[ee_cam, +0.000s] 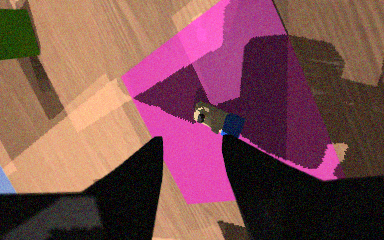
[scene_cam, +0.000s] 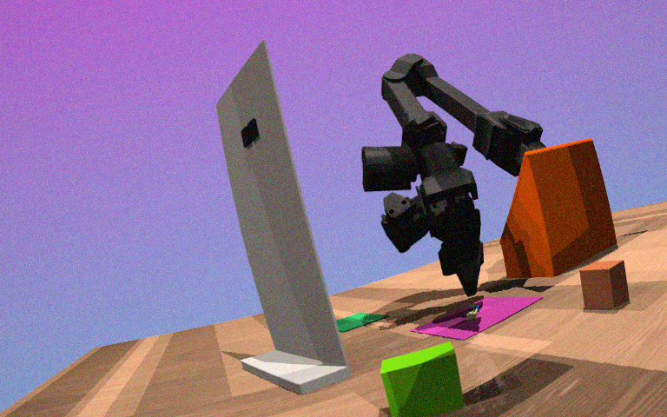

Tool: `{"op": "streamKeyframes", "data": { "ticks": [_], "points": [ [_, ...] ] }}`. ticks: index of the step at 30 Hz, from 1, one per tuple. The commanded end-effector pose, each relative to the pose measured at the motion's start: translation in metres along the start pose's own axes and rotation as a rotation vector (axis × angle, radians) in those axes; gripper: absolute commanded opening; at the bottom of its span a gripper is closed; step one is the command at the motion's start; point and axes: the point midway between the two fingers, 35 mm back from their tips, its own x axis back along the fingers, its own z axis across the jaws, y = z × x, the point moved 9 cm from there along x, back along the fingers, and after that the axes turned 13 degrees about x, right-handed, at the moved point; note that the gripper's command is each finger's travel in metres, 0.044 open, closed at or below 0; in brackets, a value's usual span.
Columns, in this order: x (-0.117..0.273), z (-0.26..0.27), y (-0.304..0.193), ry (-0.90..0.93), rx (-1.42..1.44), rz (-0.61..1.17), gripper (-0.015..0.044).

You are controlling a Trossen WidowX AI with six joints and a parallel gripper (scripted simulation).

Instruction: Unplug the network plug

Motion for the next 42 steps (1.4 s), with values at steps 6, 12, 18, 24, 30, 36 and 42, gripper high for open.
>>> {"op": "streamKeyframes", "data": {
  "ticks": [6, 12, 18, 24, 30, 36, 42],
  "points": [
    [0.008, 0.000, 0.000, -0.003, -0.005, -0.004, 0.0156],
    [0.011, 0.002, 0.001, -0.002, -0.005, -0.003, 0.0156],
    [0.017, 0.007, 0.003, -0.001, -0.005, -0.002, 0.0156],
    [0.023, 0.011, 0.005, 0.000, -0.005, -0.001, 0.0156],
    [0.029, 0.016, 0.007, 0.001, -0.005, -0.001, 0.0156],
    [0.036, 0.020, 0.009, 0.001, -0.005, 0.000, 0.0156],
    [0.042, 0.025, 0.010, 0.002, -0.005, 0.000, 0.0156]
  ]
}}
